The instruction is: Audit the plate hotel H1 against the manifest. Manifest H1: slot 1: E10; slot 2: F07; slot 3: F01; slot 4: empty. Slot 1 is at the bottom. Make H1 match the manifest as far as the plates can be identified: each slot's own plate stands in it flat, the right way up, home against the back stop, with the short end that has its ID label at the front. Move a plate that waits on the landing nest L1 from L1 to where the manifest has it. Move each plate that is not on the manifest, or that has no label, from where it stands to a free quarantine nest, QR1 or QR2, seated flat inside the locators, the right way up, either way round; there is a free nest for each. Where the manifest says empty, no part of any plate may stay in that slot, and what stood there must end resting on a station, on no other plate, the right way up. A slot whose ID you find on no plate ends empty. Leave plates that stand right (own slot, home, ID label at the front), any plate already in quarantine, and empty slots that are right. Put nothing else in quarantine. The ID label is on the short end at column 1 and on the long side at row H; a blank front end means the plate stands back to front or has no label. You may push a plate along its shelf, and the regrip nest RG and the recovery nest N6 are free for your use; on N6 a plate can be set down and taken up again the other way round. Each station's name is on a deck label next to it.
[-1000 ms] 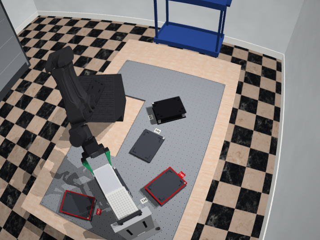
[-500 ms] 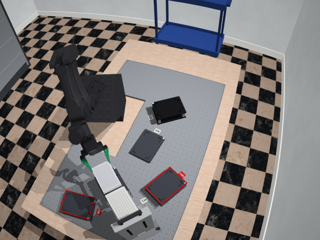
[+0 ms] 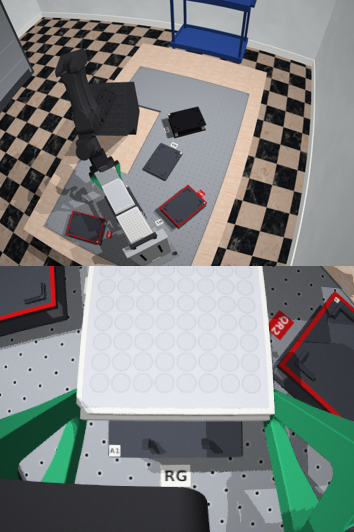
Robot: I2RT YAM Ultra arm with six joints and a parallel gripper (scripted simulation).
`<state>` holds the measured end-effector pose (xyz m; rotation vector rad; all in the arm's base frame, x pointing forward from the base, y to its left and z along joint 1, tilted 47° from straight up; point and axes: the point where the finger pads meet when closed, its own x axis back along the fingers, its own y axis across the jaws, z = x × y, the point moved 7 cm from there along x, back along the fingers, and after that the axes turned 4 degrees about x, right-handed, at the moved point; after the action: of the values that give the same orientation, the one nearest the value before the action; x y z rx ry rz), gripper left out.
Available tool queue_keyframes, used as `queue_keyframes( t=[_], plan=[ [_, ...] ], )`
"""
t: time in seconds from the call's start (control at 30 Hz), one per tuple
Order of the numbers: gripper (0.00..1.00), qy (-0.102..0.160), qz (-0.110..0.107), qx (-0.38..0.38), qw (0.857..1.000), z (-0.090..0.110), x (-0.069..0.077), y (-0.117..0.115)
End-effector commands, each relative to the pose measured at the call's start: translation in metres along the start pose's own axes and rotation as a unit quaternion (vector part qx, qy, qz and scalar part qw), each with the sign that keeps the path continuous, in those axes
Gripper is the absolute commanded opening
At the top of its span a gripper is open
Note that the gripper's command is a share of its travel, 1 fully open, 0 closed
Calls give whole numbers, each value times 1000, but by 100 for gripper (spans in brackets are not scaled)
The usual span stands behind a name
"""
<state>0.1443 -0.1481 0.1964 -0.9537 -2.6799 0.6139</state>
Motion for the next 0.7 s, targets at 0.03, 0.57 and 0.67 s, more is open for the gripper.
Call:
queue_keyframes(
  t=[0.03, 0.57, 0.67],
  plan=[
    [87, -13, 0, 5, 1000, -2, -3, -2],
    [87, -11, -2, 4, 1000, 5, -7, 0],
    [87, -7, -4, 3, 1000, 10, -8, 2]
  ],
)
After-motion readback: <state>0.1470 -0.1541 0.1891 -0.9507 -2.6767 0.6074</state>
